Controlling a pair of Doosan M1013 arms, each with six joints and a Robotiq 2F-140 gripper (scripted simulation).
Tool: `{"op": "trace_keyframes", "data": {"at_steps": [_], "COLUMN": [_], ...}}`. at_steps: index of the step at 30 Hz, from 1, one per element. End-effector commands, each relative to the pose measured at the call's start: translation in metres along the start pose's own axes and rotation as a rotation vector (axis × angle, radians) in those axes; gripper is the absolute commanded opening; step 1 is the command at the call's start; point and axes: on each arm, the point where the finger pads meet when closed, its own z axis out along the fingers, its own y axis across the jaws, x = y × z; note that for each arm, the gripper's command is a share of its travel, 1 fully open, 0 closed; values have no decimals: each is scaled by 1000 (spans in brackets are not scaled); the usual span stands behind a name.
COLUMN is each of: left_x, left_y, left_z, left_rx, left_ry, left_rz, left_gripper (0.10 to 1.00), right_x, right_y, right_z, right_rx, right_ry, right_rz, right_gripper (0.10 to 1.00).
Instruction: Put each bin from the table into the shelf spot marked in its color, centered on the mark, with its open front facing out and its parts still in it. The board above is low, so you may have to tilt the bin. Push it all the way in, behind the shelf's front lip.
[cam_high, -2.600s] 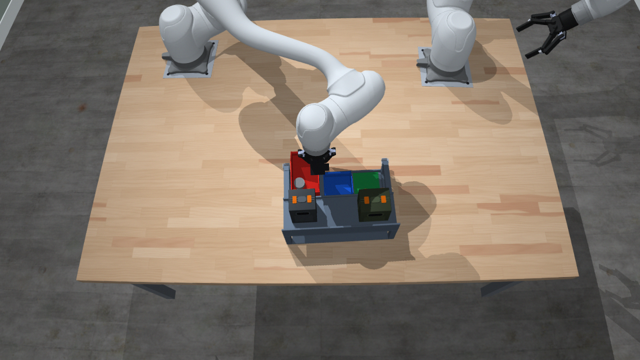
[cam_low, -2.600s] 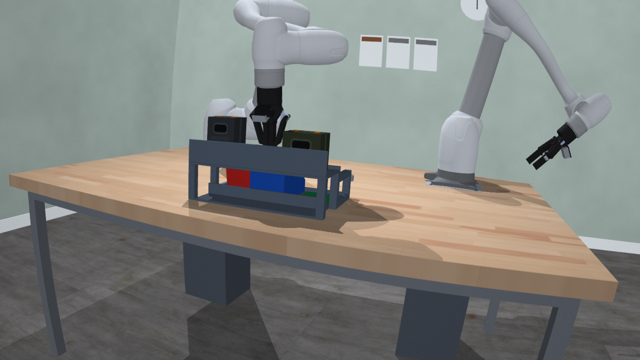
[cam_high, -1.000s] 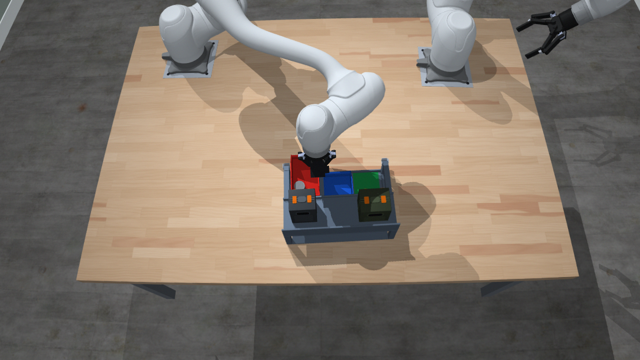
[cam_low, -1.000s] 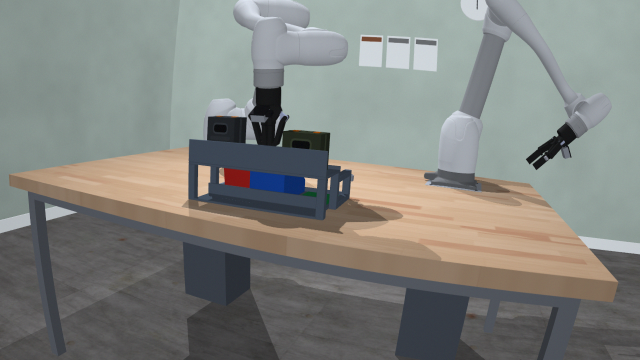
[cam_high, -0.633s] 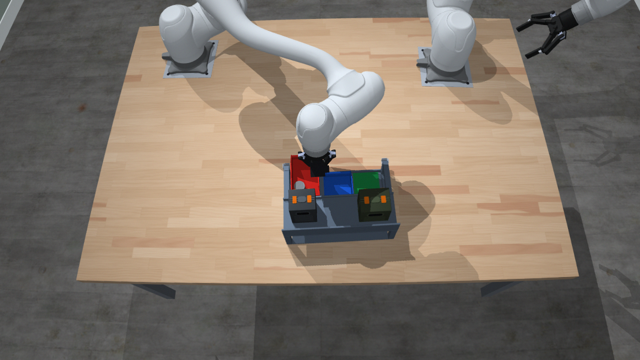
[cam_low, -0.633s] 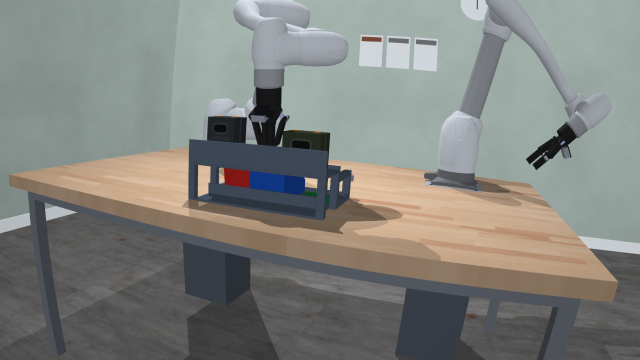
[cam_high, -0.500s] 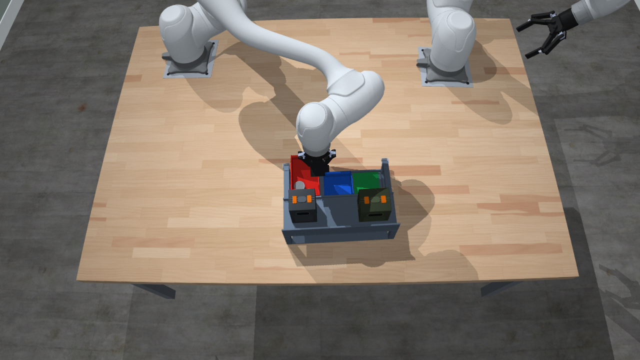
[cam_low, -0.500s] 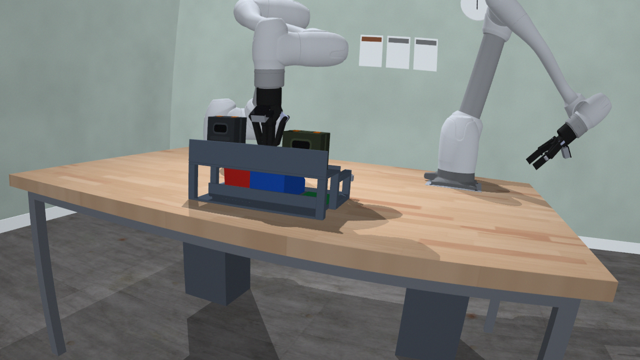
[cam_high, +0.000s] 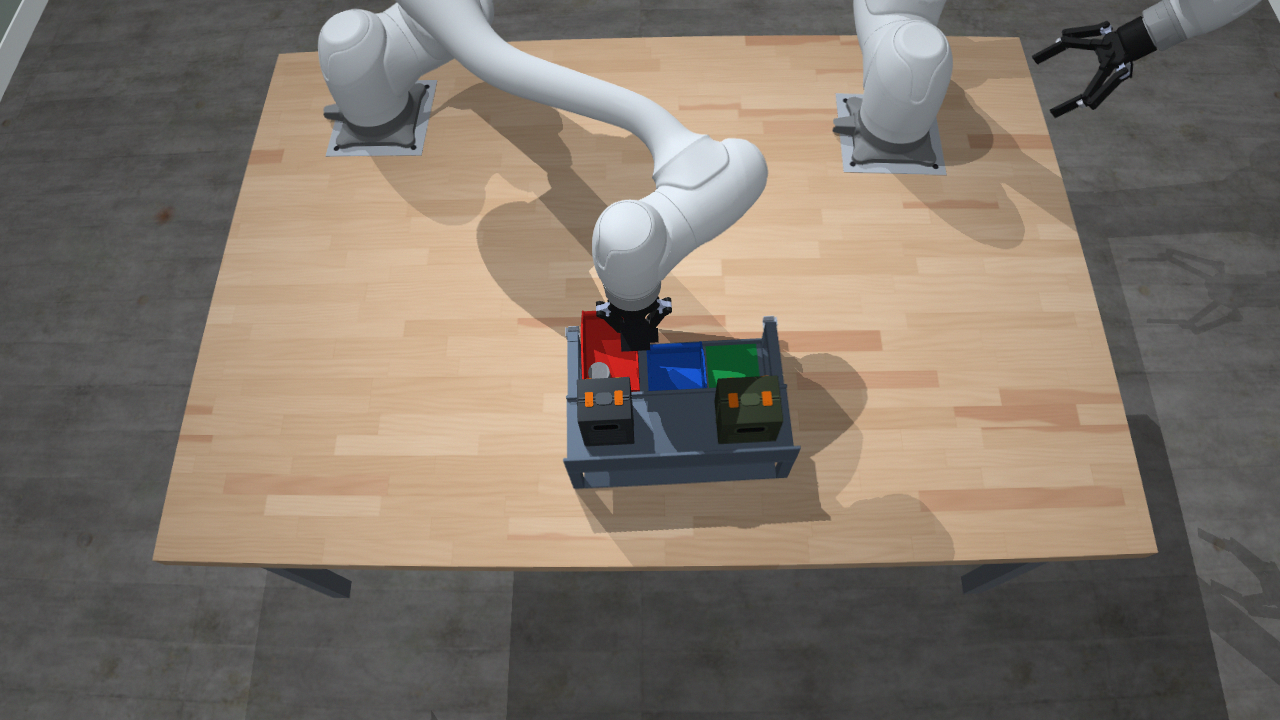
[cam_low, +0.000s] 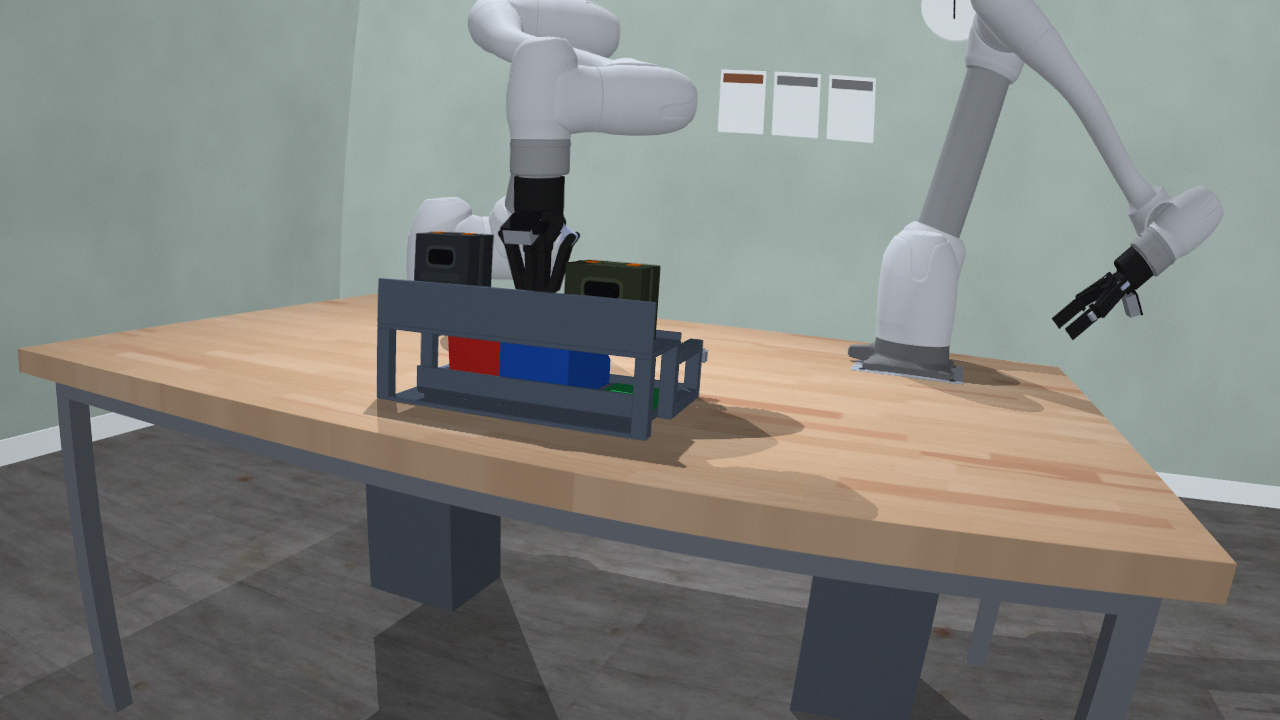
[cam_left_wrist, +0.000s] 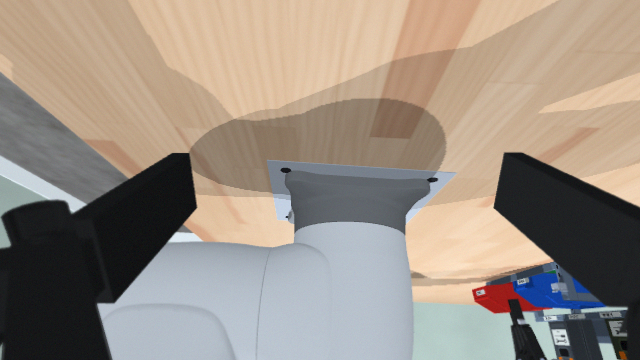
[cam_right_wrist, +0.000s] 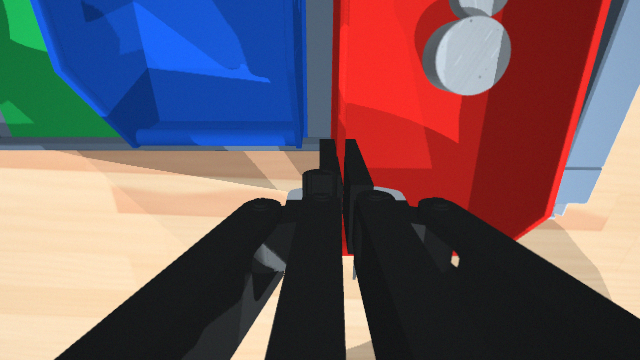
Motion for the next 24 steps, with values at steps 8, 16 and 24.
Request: {"op": "trace_keyframes", "data": {"at_steps": [8,16,24], "left_x": [0,0,0], "left_y": [0,0,0], "left_z": [0,0,0], "left_rx": [0,0,0], "left_ry": [1,1,1], "left_rz": [0,0,0], "left_gripper": [1000,1000,1000], "right_x": [0,0,0], "right_y": [0,0,0], "right_z": [-1,-1,-1], "right_rx": [1,1,1], "right_ry": [1,1,1], "right_rz": [0,0,0], "right_gripper": [99,154,154]}}
